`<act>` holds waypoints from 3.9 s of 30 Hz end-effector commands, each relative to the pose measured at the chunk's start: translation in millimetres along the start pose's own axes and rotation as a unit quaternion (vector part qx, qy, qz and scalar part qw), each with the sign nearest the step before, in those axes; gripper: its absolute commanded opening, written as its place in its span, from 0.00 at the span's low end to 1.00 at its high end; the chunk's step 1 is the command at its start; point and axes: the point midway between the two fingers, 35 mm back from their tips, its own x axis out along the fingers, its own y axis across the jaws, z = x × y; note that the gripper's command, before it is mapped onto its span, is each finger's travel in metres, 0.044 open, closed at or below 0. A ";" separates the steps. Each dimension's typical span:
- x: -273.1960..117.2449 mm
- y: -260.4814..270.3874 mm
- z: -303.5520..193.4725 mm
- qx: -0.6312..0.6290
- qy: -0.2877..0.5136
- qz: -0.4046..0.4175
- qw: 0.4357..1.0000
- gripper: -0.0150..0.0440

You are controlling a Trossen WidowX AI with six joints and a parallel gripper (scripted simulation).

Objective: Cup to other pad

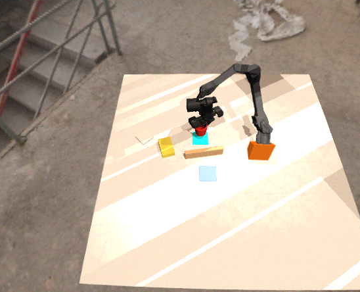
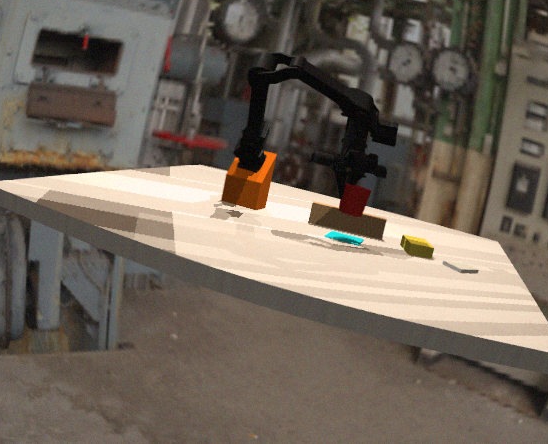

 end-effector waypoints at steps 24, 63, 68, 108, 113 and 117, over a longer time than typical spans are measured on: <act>39.2 -1.3 0.8 -0.001 -0.001 -0.002 1.000 0.25; 54.4 -2.1 1.3 0.000 -0.001 -0.001 1.000 0.47; 50.1 -1.6 1.3 0.000 -0.001 -0.001 1.000 0.47; 7.1 0.9 0.9 -0.003 -0.003 -0.002 1.000 0.74; 3.4 1.4 0.9 -0.003 -0.003 -0.002 1.000 0.96; -9.1 2.7 1.0 -0.003 -0.001 -0.001 1.000 1.00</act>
